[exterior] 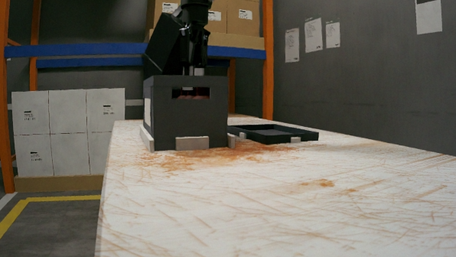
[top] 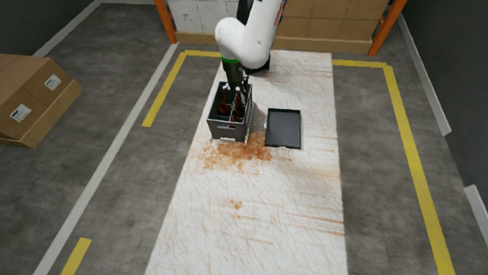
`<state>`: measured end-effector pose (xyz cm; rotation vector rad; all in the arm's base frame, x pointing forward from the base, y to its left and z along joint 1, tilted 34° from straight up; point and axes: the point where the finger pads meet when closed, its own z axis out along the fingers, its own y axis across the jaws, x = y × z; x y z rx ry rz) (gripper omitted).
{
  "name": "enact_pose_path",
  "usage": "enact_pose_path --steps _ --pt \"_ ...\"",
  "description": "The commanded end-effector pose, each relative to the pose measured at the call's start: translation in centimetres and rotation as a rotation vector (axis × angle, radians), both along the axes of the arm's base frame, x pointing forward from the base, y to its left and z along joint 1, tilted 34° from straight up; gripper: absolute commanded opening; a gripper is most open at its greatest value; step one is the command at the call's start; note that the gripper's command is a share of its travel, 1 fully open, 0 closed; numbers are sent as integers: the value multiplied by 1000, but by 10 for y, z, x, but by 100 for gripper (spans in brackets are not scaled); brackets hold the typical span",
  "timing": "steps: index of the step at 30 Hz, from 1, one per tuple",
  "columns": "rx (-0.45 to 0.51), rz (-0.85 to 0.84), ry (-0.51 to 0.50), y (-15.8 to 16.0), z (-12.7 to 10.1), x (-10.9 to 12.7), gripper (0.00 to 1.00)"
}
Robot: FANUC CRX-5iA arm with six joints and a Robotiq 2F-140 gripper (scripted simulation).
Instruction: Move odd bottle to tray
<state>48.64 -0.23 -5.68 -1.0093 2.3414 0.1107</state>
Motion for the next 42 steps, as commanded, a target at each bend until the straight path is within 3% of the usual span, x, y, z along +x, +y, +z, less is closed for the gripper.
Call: enact_pose_path --steps 1,33,34,42 --pt "0 0 -1 0 0 0 44" --pt "0 0 -1 0 0 0 44" --pt "0 0 -1 0 0 0 10" --pt "0 0 -1 0 0 0 10"
